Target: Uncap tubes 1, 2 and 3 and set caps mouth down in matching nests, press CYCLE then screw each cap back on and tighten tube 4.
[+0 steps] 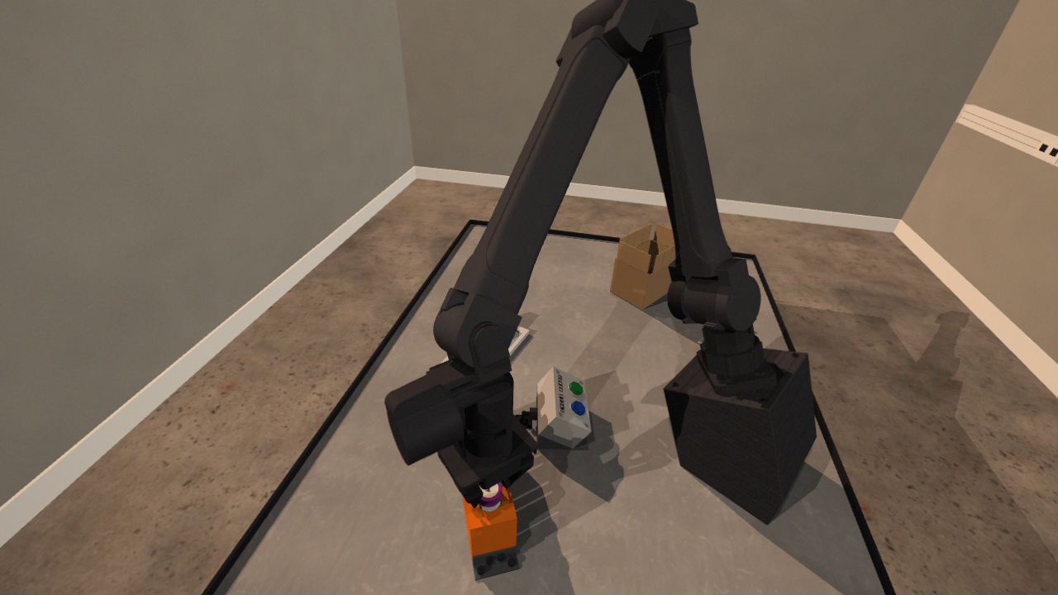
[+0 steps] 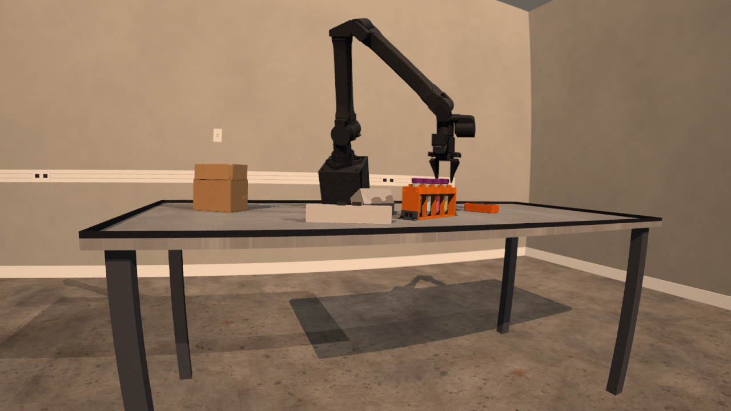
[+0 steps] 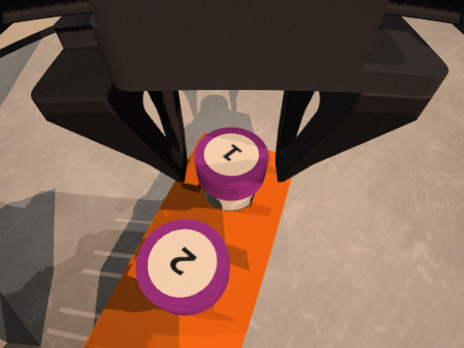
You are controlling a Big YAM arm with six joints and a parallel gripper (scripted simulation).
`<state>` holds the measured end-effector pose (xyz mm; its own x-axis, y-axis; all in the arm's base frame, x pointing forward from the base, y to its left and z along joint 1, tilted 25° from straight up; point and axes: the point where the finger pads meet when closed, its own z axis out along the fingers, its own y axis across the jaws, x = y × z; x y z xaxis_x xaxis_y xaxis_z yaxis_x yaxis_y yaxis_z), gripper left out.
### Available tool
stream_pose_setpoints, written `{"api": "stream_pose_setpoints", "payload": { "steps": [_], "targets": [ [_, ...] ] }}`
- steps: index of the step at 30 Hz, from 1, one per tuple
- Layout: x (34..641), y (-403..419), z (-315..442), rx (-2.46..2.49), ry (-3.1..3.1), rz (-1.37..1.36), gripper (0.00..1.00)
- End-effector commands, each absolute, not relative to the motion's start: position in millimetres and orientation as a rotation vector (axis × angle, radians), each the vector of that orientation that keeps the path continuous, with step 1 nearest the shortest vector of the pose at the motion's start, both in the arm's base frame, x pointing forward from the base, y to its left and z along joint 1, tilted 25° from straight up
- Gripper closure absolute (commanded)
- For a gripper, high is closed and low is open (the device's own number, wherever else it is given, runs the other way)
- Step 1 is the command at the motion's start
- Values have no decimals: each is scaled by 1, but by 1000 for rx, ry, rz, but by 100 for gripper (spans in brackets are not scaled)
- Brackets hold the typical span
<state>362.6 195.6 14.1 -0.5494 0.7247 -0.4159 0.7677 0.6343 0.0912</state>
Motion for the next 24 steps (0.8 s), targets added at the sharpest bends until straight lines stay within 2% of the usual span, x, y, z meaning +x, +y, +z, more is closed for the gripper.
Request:
{"api": "stream_pose_setpoints", "payload": {
  "steps": [1, 2, 3, 17, 24],
  "targets": [
    [367, 195, 15, 1250, 2401, -132, 51],
    [367, 195, 15, 1249, 2402, -132, 51],
    [370, 201, 21, 1230, 2404, -104, 100],
    [370, 201, 21, 1230, 2404, -104, 100],
    [367, 197, 17, 786, 2609, -233, 100]
  ]
}}
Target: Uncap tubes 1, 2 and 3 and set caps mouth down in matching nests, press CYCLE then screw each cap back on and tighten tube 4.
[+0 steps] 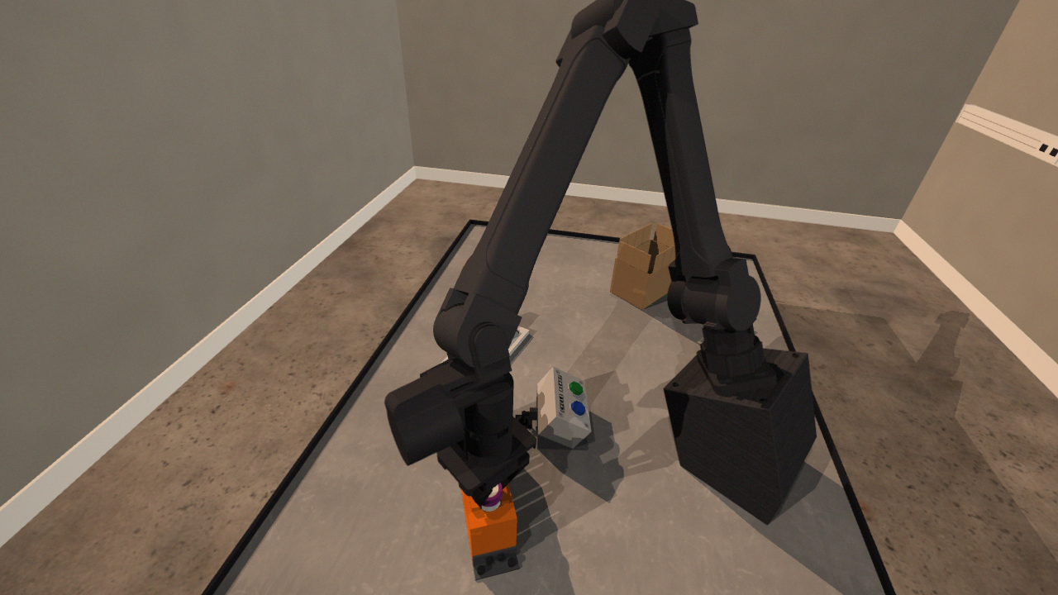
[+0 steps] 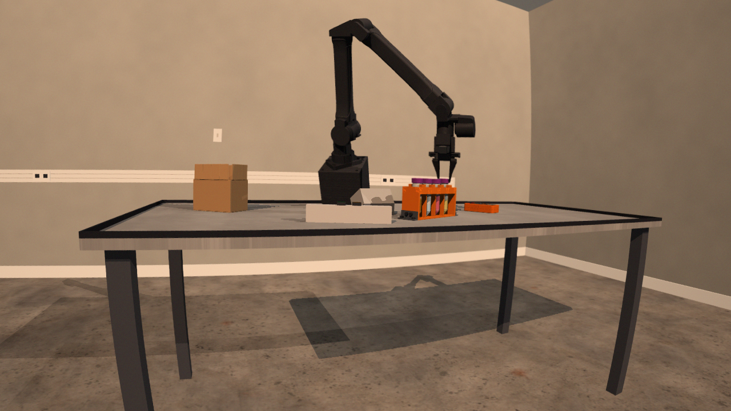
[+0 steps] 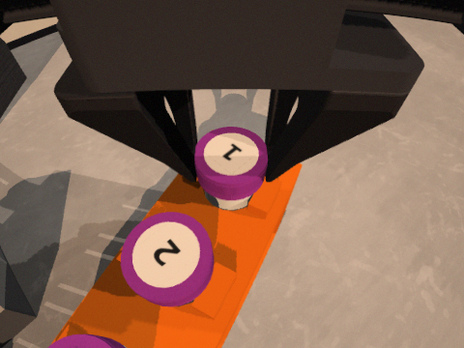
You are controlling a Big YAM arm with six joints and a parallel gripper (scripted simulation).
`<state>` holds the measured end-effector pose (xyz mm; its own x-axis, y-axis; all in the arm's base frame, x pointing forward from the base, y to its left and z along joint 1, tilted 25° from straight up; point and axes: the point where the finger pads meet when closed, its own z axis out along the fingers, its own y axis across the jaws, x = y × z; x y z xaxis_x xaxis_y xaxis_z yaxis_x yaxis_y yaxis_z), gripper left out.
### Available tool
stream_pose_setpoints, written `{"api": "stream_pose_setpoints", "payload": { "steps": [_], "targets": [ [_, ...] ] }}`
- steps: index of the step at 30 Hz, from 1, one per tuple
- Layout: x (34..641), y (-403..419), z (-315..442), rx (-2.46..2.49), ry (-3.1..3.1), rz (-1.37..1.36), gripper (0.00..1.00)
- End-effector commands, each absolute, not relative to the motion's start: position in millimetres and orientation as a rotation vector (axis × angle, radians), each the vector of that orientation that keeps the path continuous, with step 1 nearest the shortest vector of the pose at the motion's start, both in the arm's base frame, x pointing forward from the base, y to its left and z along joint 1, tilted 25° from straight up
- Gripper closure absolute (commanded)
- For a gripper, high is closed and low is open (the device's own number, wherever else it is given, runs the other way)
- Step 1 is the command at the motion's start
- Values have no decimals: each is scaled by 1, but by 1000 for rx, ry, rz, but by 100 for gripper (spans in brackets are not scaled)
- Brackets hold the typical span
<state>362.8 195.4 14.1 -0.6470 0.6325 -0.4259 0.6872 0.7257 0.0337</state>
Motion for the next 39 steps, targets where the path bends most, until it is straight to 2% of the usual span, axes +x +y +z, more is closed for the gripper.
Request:
{"api": "stream_pose_setpoints", "payload": {
  "steps": [1, 20, 26, 39],
  "targets": [
    [367, 197, 18, 723, 2629, -245, 100],
    [366, 197, 18, -421, 2776, -465, 100],
    [370, 202, 21, -633, 2741, -487, 100],
    [365, 195, 19, -1525, 2502, -620, 100]
  ]
}}
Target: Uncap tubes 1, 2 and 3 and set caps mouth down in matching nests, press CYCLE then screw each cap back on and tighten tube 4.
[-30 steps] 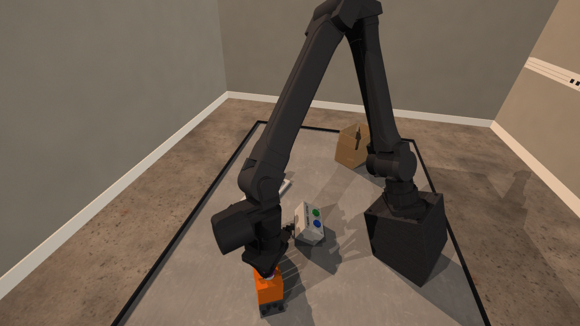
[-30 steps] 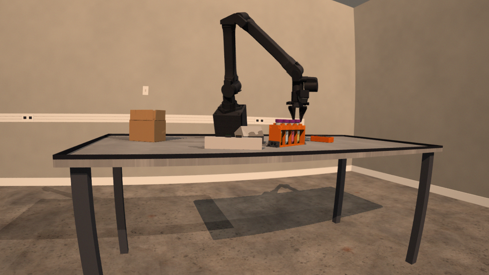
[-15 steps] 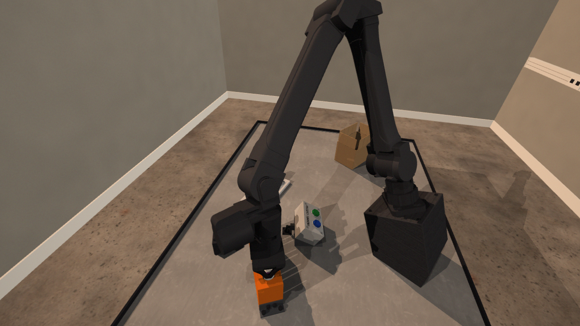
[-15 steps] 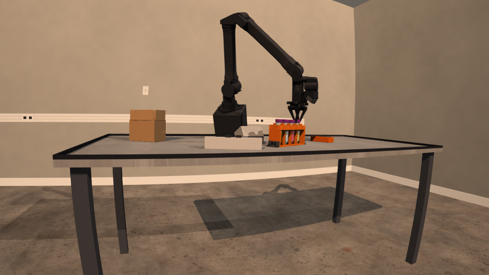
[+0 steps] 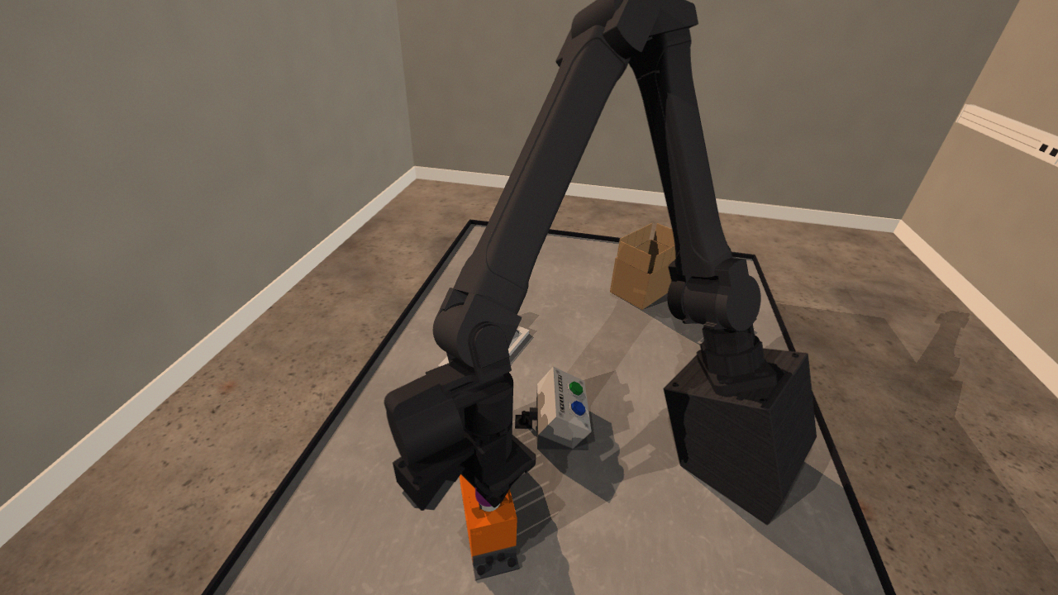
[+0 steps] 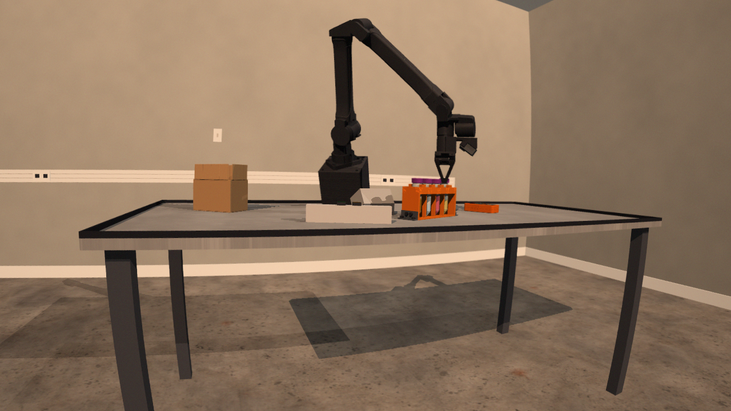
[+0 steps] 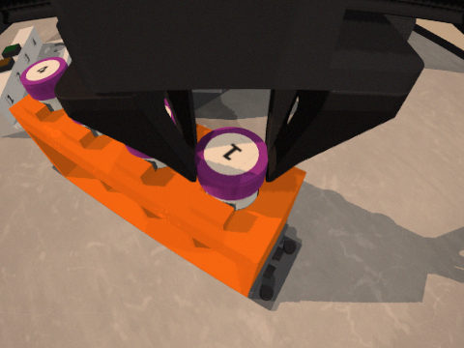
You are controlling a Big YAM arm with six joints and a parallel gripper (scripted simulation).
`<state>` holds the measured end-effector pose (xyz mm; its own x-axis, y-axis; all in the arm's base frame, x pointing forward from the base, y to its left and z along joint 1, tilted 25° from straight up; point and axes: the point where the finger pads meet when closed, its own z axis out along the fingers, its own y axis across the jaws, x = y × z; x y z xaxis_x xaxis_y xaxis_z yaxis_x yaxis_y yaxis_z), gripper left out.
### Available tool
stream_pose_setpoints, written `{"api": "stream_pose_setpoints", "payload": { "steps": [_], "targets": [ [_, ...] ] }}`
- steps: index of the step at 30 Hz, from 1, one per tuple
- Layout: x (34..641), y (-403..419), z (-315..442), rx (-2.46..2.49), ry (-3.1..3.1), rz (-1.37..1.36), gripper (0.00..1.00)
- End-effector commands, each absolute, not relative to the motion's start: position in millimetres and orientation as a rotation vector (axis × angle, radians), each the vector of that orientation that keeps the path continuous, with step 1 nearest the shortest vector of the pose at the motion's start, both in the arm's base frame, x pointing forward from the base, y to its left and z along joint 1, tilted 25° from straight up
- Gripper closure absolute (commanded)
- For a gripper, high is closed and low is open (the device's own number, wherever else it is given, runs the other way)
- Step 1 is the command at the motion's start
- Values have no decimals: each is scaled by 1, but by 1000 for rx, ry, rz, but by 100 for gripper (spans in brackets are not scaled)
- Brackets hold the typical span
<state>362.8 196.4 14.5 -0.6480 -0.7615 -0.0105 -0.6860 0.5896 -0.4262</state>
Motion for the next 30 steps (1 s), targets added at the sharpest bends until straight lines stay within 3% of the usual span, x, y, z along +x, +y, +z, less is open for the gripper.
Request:
{"api": "stream_pose_setpoints", "payload": {
  "steps": [1, 17, 30],
  "targets": [
    [366, 195, 19, -1587, 2473, -627, 100],
    [367, 195, 21, -2446, 1864, -693, 100],
    [367, 195, 22, -2850, 1373, -698, 100]
  ]
}}
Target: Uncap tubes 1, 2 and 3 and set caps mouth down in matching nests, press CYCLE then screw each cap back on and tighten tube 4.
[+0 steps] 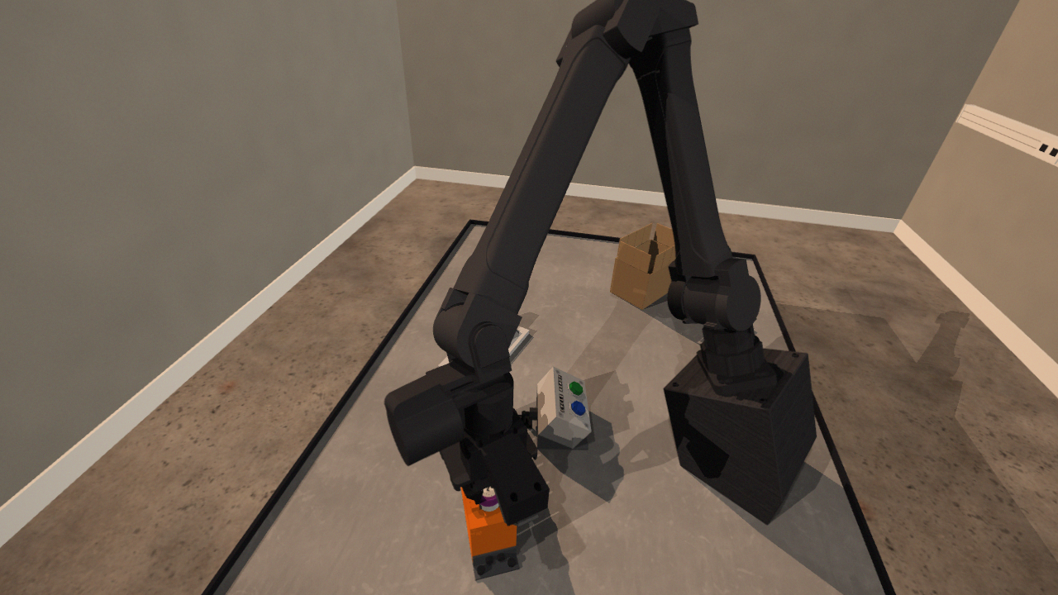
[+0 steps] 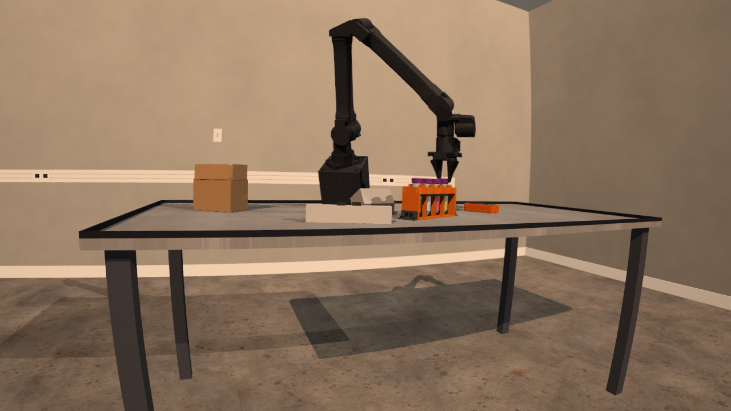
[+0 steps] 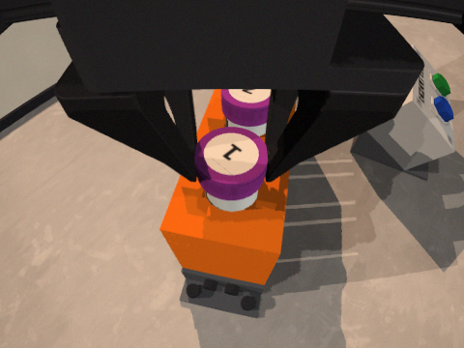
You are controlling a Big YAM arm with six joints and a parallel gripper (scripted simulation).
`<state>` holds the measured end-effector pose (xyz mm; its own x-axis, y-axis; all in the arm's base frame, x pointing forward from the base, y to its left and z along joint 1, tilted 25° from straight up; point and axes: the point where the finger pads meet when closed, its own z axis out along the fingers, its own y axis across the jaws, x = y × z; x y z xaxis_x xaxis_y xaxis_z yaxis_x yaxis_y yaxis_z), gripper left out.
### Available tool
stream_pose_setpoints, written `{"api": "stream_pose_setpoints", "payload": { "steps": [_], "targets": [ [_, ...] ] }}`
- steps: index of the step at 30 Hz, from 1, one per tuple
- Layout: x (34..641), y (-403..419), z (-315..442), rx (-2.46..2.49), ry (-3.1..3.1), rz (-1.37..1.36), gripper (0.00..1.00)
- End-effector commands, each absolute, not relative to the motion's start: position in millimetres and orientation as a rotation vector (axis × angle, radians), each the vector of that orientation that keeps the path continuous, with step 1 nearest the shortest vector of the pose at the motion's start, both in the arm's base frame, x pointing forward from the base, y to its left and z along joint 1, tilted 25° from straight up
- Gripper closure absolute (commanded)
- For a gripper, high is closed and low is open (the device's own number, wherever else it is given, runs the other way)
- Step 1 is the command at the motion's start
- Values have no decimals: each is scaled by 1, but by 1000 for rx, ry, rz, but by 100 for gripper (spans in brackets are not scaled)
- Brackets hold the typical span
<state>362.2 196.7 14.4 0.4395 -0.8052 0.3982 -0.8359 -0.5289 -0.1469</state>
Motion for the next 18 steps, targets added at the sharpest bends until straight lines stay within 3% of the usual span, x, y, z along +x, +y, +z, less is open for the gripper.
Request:
{"api": "stream_pose_setpoints", "payload": {
  "steps": [1, 8, 9, 18],
  "targets": [
    [367, 195, 22, 2677, -1290, 657, 100],
    [369, 202, 22, 2685, -1302, 664, 100],
    [369, 202, 22, 2685, -1302, 664, 51],
    [369, 202, 22, 2685, -1302, 664, 51]
  ]
}}
